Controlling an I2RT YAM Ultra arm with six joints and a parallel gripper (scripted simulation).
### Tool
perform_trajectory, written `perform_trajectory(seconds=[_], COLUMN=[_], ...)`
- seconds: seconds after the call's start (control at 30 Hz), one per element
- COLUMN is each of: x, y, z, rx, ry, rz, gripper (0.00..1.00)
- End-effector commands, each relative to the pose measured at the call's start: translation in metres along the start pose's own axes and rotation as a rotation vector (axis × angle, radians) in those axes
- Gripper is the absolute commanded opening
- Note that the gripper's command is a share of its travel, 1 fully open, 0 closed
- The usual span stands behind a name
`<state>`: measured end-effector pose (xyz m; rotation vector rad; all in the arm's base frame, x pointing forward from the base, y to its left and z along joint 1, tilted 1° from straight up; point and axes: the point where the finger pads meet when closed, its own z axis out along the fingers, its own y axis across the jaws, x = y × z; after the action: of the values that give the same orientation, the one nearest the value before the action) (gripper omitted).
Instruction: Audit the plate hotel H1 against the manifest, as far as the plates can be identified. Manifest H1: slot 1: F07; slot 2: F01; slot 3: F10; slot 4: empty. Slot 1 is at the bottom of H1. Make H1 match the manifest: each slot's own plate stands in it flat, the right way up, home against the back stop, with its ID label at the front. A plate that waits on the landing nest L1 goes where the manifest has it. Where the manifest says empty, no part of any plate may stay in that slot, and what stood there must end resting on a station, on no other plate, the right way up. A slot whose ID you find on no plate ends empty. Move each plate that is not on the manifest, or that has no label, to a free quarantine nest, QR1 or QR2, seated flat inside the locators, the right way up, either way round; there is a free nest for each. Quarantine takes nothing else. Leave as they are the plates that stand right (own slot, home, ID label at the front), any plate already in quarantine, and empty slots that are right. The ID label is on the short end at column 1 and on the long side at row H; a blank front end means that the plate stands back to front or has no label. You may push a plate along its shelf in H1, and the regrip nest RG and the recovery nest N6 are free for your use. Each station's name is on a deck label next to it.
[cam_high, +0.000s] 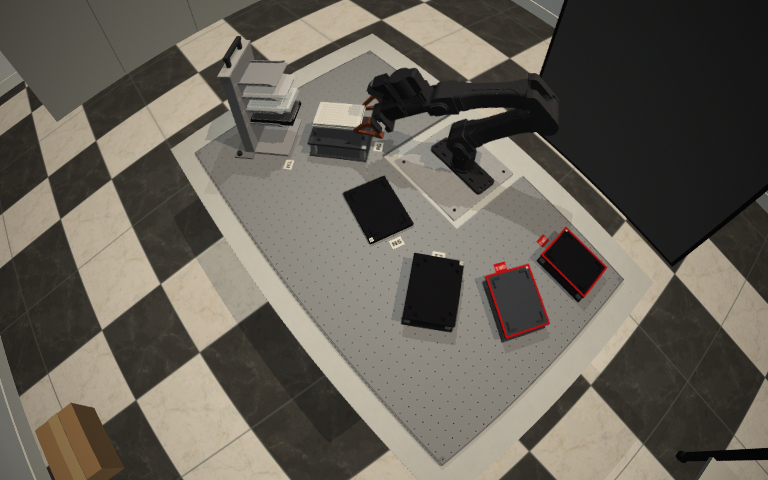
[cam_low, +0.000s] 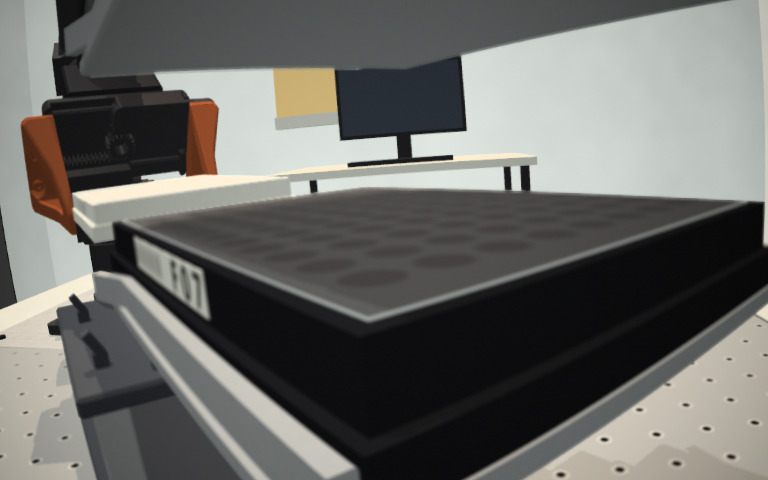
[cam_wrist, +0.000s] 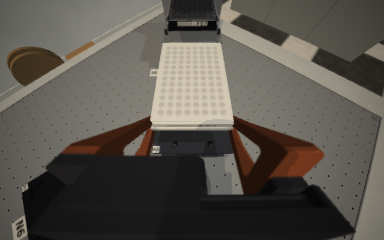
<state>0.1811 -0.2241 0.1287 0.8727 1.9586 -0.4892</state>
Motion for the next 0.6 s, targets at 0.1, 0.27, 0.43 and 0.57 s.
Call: perform_trajectory(seconds=[0.1,0.27,0.43,0.57], x=[-0.014,-0.010,-0.010,0.000], y=[0.000,0.000,0.000,0.000], z=[0.001,0.003,0.004,0.005], rx=[0.002,0.002,0.002,0.001], ry=[-0.045,-0.043,-0.045,-0.030], rz=[-0.009,-0.009,-0.009,-0.008], gripper=[0.86,0.86,0.86,0.86])
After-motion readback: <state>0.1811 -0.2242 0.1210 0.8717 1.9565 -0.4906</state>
